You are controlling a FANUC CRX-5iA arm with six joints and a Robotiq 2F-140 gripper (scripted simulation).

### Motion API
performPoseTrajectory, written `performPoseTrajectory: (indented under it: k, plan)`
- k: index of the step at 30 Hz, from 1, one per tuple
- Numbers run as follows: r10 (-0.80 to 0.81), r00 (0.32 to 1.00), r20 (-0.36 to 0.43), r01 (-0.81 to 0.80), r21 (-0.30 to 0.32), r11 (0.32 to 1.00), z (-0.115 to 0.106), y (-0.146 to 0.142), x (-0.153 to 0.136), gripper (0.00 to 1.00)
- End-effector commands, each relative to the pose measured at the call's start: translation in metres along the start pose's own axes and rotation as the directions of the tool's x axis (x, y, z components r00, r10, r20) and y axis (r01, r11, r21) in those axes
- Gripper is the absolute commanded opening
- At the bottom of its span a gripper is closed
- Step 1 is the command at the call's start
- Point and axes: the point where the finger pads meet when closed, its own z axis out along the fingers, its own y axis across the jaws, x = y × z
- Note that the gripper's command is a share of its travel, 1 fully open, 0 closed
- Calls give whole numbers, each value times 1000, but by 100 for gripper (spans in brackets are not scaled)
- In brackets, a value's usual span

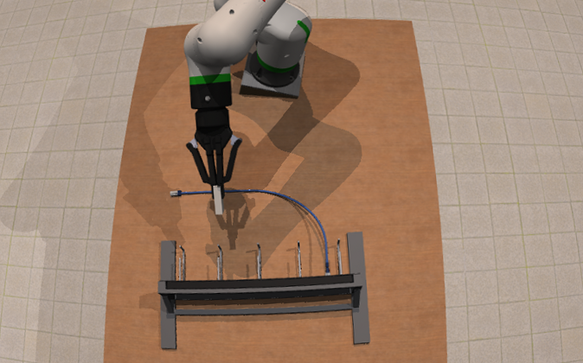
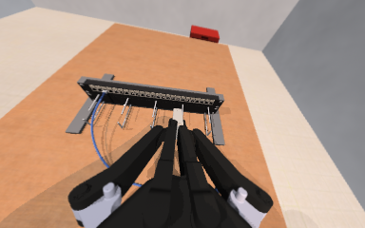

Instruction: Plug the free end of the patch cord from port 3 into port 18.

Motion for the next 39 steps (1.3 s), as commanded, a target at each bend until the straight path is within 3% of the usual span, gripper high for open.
performPoseTrajectory:
  k: [1, 16, 28, 33, 39]
  plan:
    - [-1, 1000, -1, 1, 2, 1000, 0, 13, 0, 0]
    - [-1, 1000, -1, 1, 2, 1000, 0, 73, 0, 0]
    - [-1, 1000, -1, 1, 2, 1000, 2, 78, 0, 0]
    - [-1, 1000, -1, 1, 2, 1000, 16, 78, 0, 0]
    - [-1, 1000, -1, 1, 2, 1000, 54, 78, 0, 0]
